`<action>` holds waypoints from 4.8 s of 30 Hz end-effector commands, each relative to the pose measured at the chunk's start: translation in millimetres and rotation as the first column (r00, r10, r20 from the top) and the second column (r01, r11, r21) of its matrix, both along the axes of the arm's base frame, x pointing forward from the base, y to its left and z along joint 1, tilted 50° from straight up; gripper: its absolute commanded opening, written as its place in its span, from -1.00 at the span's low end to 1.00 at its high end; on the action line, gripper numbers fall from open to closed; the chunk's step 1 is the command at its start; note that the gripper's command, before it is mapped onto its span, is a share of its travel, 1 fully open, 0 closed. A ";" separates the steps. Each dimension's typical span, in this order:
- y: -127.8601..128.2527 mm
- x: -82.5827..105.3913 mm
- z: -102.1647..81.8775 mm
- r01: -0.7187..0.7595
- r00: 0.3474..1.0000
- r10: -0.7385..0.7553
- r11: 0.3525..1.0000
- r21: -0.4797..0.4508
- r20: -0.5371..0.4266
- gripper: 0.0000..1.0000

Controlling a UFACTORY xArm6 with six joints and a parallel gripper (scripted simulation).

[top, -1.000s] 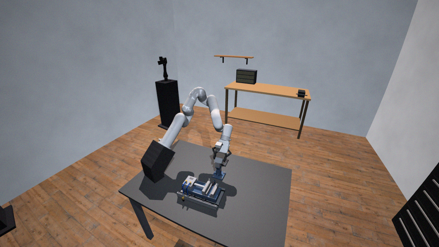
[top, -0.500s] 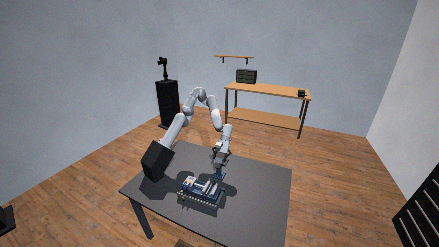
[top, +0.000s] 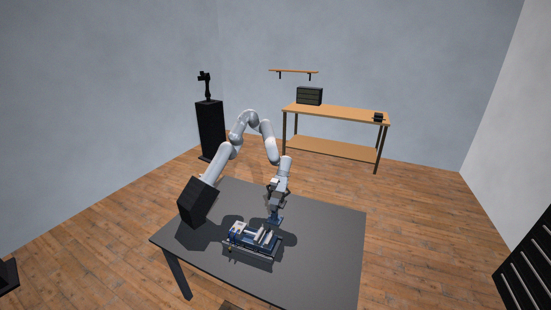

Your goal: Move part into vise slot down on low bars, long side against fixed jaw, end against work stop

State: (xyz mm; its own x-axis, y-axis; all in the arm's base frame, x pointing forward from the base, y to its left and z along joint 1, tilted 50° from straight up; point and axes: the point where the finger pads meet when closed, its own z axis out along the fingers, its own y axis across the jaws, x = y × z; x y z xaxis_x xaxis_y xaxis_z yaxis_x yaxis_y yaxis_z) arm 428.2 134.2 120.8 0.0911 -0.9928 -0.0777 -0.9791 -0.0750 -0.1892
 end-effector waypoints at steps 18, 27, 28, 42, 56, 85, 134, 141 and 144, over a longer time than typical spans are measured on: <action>-0.3 0.8 1.0 0.001 1.000 -0.001 1.000 0.001 0.002 0.78; -0.3 0.8 1.0 0.001 1.000 -0.001 1.000 0.001 0.002 0.78; -0.3 0.8 1.0 0.001 1.000 -0.001 1.000 0.001 0.002 0.78; 0.9 0.4 -0.1 0.001 1.000 -0.001 1.000 0.001 0.002 0.78; 2.6 -0.3 -1.9 0.000 1.000 0.000 1.000 0.006 0.002 0.78; 2.0 -0.3 -2.0 -0.011 1.000 0.011 0.998 0.064 -0.003 0.78; -0.7 0.1 -2.7 -0.053 0.998 0.059 0.955 0.293 -0.012 0.78; -1.1 0.2 -2.8 -0.059 0.998 0.067 0.941 0.332 -0.012 0.78; -1.5 0.1 -3.1 -0.064 0.997 0.073 0.931 0.358 -0.013 0.78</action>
State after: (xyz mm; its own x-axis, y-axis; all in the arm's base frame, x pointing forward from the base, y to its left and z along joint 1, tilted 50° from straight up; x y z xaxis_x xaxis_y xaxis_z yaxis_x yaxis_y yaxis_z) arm 427.6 133.9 117.3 0.1439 -0.9103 -0.3880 -0.9793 -0.0745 -0.1884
